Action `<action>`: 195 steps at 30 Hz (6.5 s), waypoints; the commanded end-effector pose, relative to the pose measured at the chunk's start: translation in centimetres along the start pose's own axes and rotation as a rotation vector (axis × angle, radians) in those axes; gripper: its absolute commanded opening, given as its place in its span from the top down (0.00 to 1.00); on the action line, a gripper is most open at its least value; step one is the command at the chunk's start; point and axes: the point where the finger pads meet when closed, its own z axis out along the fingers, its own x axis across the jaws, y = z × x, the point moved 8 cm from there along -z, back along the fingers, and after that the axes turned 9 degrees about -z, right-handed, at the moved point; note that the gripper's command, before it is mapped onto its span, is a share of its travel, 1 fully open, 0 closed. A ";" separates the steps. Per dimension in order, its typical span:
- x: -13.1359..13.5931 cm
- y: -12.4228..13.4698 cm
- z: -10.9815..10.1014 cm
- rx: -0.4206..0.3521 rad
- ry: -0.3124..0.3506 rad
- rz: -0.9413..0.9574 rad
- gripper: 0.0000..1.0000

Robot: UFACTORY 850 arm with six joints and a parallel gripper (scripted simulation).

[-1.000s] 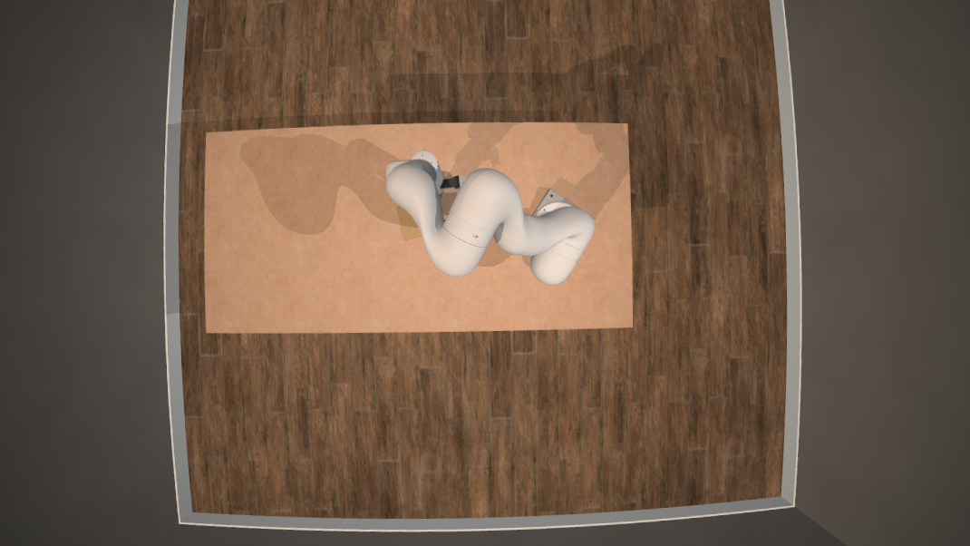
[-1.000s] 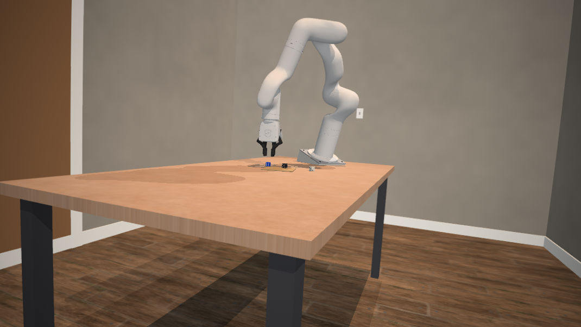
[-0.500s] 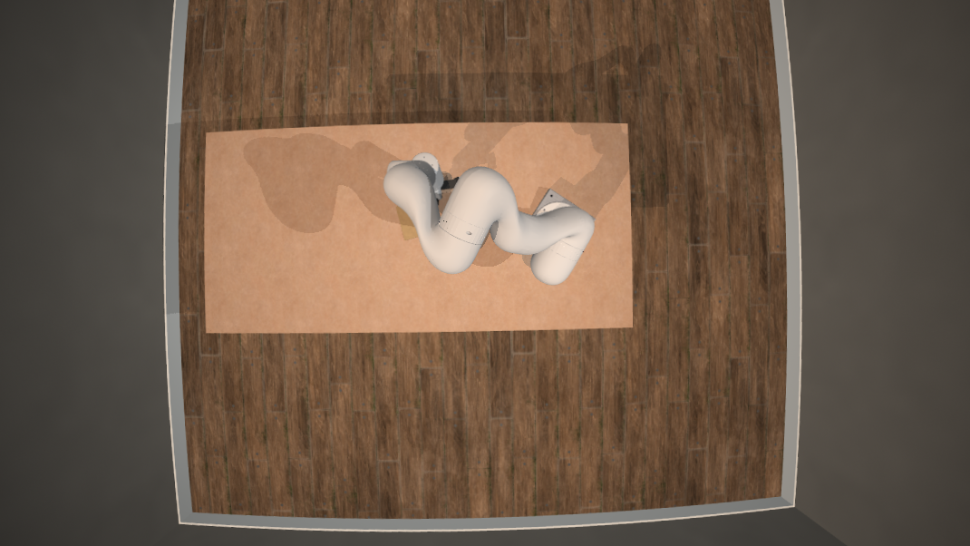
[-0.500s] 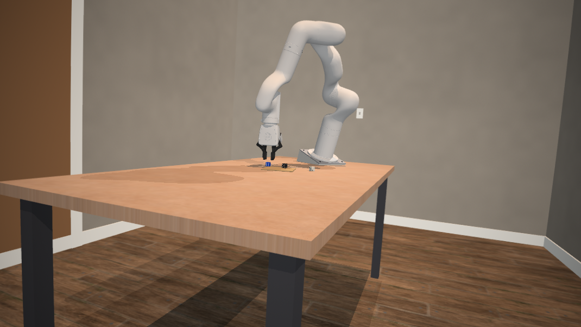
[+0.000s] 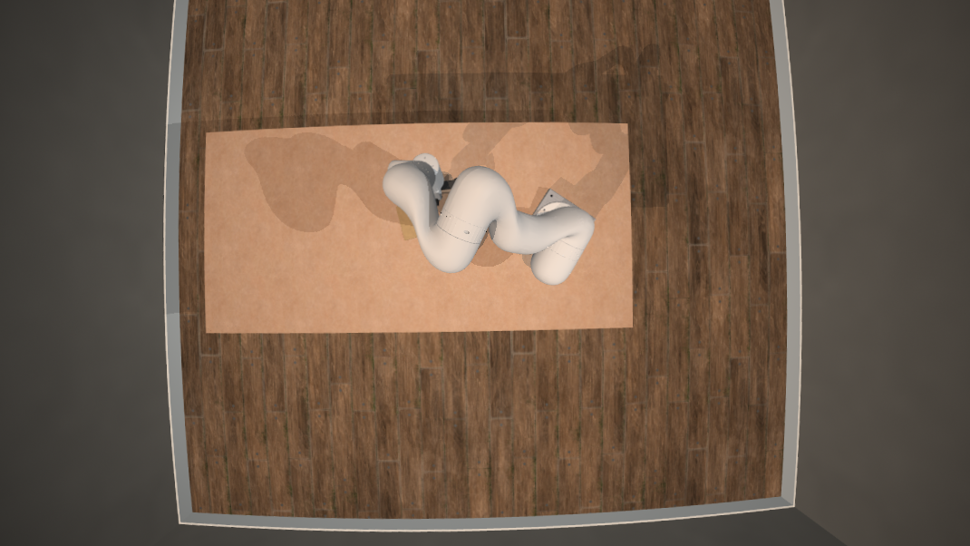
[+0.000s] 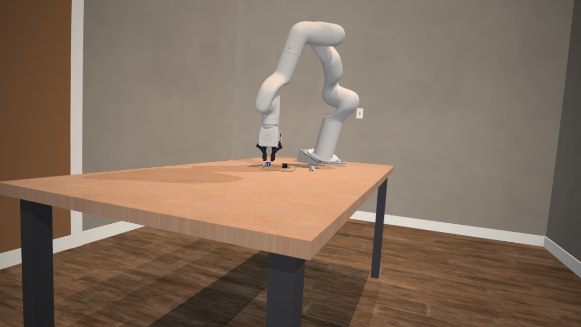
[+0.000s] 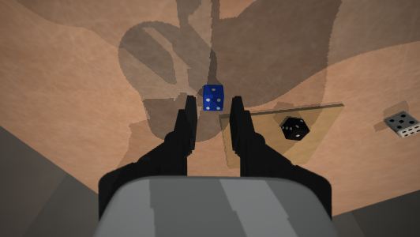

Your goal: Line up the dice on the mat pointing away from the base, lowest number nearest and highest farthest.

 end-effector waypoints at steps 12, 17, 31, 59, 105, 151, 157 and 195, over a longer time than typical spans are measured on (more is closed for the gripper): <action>0.0 0.1 0.0 -0.001 -0.001 0.000 0.64; 0.0 0.1 0.0 -0.001 -0.001 0.000 0.64; 0.0 0.1 0.0 -0.001 -0.001 0.000 0.64; -0.1 0.1 0.0 -0.001 -0.001 0.000 0.64; -0.1 0.1 1.5 -0.001 -0.001 0.000 0.64; -0.1 0.1 2.4 -0.001 -0.001 0.000 0.64; -0.1 0.1 2.4 -0.001 -0.001 0.000 0.85; -0.1 0.1 1.8 -0.001 -0.001 0.000 0.85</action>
